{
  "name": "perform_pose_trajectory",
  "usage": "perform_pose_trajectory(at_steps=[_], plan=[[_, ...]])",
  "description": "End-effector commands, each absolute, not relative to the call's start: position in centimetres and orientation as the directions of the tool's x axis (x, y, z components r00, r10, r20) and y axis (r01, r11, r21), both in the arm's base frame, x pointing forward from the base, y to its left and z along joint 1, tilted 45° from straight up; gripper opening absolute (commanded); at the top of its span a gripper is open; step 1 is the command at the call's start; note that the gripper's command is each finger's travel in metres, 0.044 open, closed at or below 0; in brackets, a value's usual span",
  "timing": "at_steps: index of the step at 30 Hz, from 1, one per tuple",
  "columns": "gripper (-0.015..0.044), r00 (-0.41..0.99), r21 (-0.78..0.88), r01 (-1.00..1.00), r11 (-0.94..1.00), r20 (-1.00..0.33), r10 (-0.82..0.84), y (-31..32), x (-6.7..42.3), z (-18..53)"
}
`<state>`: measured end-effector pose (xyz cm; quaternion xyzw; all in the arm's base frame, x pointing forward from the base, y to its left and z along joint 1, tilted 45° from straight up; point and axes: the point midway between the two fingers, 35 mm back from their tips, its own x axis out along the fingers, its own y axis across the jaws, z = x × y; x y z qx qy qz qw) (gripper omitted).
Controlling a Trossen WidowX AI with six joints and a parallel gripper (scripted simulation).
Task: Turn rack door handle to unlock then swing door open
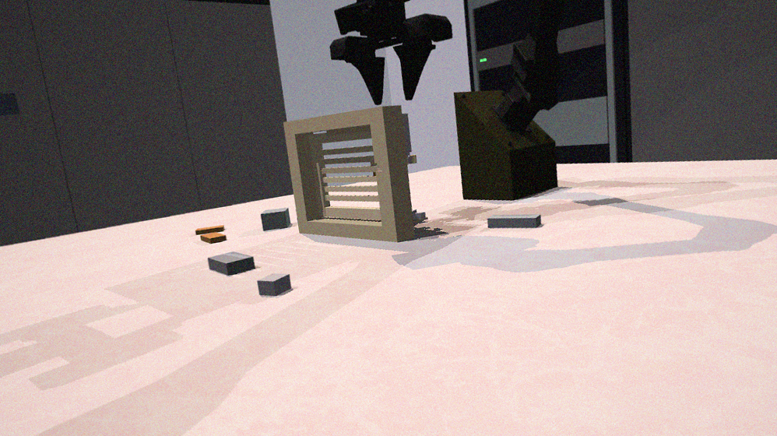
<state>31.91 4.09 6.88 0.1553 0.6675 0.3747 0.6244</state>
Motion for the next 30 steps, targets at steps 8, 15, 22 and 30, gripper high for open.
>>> perform_pose_trajectory(at_steps=[8, 15, 22, 30], plan=[[0.028, -0.181, 0.701, -0.247, 0.669, -0.711, 0.679, 5.4, 31.5, 5.3], [0.028, -0.181, 0.702, -0.247, 0.668, -0.711, 0.68, 6.2, 31.3, 4.5], [0.028, -0.181, 0.702, -0.247, 0.668, -0.71, 0.68, 6.9, 31.1, 3.7], [0.028, -0.182, 0.703, -0.247, 0.666, -0.709, 0.681, 7.8, 30.7, 2.8]])
